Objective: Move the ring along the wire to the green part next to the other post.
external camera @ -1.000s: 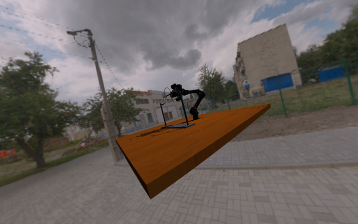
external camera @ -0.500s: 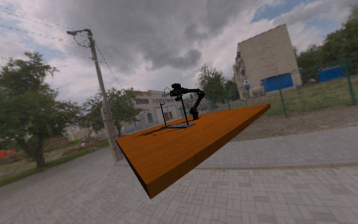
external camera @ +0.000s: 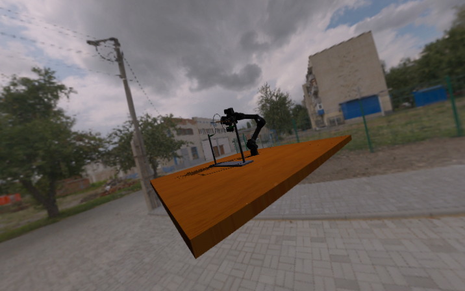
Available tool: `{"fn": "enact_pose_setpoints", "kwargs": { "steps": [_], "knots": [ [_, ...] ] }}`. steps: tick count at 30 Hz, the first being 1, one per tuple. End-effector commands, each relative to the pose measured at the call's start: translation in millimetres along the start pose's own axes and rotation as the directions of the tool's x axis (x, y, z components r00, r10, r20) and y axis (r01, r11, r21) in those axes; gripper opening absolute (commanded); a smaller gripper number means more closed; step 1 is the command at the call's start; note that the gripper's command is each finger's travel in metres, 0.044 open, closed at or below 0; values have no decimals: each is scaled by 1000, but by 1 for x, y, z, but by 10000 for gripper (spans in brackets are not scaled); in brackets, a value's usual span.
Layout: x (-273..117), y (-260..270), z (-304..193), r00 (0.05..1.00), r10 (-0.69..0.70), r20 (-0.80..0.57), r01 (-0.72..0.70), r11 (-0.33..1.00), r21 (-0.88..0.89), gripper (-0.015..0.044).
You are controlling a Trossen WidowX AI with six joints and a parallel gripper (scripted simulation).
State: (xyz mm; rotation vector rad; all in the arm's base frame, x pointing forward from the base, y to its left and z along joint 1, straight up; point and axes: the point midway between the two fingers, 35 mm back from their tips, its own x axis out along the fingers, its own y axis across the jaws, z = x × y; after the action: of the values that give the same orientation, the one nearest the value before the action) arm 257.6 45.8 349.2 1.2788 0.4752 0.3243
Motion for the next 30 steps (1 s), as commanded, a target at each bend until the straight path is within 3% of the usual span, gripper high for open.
{"fn": "enact_pose_setpoints", "kwargs": {
  "steps": [1, 30],
  "knots": [
    [2, -4, 2, 999, -42, 4, 43, 998, -54, -150],
    [0, -24, 7, 958, -271, 95, 286, 863, -417, -150]
  ]
}}
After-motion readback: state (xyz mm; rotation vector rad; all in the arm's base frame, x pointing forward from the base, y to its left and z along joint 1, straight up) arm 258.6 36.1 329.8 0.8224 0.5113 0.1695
